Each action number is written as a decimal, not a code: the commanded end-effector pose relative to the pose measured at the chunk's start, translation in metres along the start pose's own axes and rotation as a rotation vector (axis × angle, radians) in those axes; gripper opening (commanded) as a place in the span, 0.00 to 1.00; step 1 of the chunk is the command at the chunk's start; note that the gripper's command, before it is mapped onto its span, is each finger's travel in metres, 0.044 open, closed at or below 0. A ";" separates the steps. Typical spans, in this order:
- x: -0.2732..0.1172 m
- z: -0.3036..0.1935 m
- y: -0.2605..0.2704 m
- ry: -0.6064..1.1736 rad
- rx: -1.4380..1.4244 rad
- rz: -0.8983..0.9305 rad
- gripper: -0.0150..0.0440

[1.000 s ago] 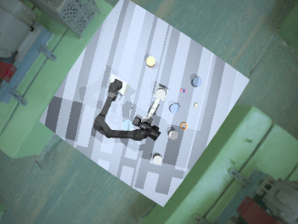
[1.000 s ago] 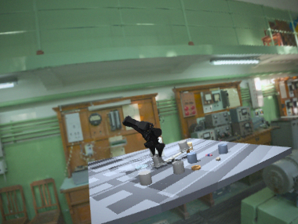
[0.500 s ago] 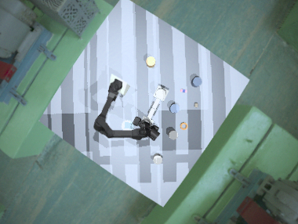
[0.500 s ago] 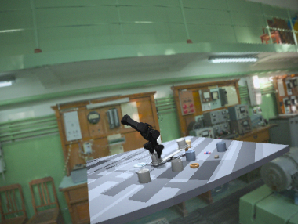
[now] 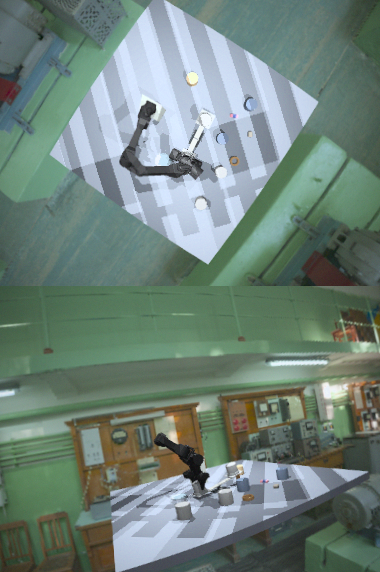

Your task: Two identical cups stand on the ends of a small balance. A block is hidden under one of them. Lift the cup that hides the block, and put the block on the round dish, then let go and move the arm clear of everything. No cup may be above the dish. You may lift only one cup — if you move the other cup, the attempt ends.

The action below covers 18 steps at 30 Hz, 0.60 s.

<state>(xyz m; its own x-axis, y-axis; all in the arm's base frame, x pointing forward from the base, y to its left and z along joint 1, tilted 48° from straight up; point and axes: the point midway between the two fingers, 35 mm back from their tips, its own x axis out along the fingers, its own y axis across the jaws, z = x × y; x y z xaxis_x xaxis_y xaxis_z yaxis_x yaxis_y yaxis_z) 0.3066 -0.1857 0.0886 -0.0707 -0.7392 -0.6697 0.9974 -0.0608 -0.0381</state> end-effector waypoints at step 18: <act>-0.014 -0.002 0.004 0.009 -0.004 0.001 0.25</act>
<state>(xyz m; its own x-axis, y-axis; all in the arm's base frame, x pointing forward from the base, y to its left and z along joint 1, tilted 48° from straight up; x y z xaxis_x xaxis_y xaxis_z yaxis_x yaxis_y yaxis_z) 0.3074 -0.1795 0.0940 -0.0791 -0.7357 -0.6727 0.9968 -0.0643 -0.0469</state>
